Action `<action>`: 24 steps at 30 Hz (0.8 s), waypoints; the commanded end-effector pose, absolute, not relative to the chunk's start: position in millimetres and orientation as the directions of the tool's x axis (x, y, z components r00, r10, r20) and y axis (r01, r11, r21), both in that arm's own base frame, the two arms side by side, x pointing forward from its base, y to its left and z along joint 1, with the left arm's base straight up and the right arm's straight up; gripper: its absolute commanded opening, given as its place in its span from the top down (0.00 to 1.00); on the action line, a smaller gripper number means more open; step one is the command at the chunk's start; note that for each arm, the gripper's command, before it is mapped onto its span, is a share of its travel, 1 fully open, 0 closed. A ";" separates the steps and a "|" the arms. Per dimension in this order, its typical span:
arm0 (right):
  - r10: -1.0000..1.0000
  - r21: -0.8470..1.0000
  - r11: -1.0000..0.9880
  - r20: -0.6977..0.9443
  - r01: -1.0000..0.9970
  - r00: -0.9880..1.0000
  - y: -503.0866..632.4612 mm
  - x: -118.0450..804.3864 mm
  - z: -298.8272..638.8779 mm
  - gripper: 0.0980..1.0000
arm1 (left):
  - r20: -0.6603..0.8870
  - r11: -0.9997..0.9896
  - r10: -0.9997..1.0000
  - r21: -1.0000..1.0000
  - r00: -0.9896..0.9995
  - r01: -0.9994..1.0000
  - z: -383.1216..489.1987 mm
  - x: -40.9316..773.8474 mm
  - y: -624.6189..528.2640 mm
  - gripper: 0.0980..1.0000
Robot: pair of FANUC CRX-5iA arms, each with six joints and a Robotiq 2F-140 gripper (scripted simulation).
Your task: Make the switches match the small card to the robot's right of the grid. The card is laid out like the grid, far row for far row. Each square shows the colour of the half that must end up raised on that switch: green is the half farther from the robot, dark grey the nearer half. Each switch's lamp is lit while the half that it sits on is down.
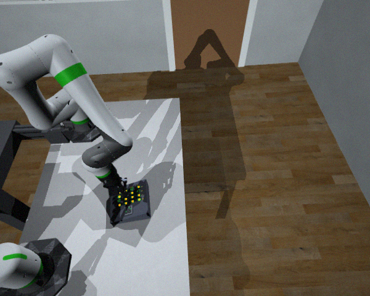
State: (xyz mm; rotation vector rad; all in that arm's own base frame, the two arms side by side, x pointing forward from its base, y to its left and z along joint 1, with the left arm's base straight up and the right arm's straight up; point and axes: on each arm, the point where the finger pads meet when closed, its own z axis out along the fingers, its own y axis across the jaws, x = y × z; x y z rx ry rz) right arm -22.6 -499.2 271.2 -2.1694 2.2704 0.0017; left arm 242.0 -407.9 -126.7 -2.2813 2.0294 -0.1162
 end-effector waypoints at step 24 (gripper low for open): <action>-0.999 0.000 0.046 0.000 -0.999 -0.046 -499.5 -22.8 272.0 0.00 | 0.001 -0.116 -0.993 -0.115 0.117 -0.987 -103.6 239.8 -408.8 1.00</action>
